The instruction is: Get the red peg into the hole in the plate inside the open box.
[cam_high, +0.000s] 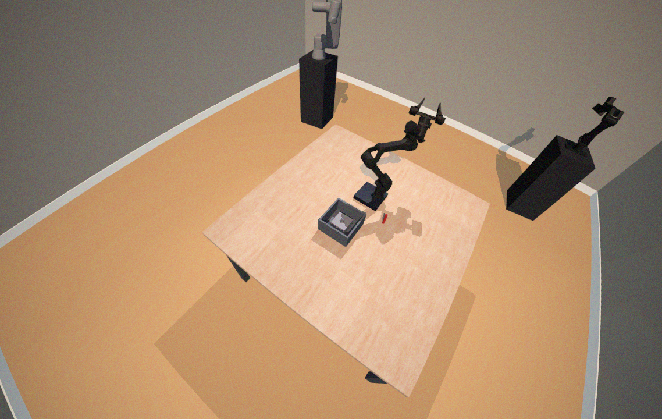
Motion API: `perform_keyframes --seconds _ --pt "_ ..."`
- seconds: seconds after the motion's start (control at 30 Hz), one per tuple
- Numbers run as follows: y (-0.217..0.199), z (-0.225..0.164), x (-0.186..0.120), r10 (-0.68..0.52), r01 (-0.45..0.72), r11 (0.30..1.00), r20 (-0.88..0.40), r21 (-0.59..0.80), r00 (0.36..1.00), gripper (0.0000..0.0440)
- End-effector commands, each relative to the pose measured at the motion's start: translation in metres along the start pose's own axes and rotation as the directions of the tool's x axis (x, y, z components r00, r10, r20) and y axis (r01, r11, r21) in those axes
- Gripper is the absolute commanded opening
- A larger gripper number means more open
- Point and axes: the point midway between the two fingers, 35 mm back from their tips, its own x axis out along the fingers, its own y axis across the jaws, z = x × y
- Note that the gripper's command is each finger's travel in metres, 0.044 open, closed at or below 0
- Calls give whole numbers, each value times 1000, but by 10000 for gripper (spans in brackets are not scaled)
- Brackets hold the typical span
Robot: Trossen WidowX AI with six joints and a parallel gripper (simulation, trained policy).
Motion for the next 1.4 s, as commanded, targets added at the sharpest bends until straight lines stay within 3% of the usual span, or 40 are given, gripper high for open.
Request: perform_keyframes --seconds 0.0,0.07,0.27,0.53,0.97,1.37 --pt "4 -1 -1 23 -23 1000 -5 4 1000 418" --pt "17 -1 -5 81 -81 996 -4 28 997 440" --pt "56 6 -20 249 -250 958 28 142 968 440" --pt "104 12 -48 458 -454 842 59 292 887 440" --pt "167 10 -113 740 -656 542 71 526 669 440" --pt "203 0 -184 912 -639 247 49 728 407 440"
